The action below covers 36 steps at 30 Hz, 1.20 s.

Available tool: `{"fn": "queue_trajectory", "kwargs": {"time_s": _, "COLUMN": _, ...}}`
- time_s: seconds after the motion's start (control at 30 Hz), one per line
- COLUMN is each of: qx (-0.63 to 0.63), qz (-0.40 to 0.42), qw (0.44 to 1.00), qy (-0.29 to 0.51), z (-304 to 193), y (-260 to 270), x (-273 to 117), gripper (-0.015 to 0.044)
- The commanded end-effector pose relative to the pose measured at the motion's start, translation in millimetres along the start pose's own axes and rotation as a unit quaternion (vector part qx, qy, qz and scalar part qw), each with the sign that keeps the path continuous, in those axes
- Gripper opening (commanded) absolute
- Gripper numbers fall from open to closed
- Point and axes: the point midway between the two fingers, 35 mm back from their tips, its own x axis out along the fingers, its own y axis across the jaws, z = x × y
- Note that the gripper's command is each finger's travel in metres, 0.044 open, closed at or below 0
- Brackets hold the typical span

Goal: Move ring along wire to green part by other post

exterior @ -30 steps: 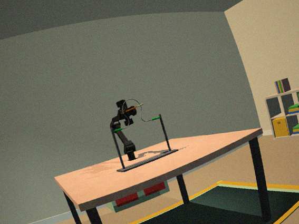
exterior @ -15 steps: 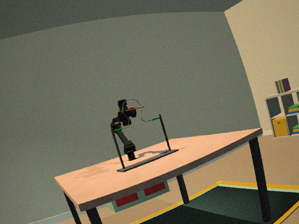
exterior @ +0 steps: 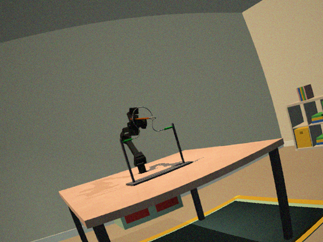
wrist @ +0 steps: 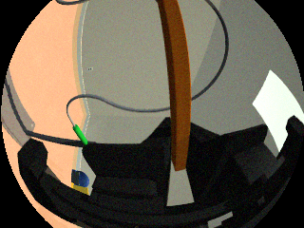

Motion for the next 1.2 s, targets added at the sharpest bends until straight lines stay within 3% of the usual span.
{"fn": "queue_trajectory", "kwargs": {"time_s": 0.0, "qx": -0.021, "qz": -0.008, "qw": 1.0, "qy": -0.004, "z": 1, "y": 2, "x": 0, "gripper": -0.015}}
{"fn": "queue_trajectory", "kwargs": {"time_s": 0.67, "qx": -0.084, "qz": -0.044, "qw": 0.995, "qy": -0.011, "z": 0, "y": 4, "x": 0, "gripper": -0.015}}
{"fn": "queue_trajectory", "kwargs": {"time_s": 1.17, "qx": -0.033, "qz": -0.015, "qw": 0.999, "qy": -0.004, "z": -5, "y": 31, "x": 0, "gripper": -0.015}}
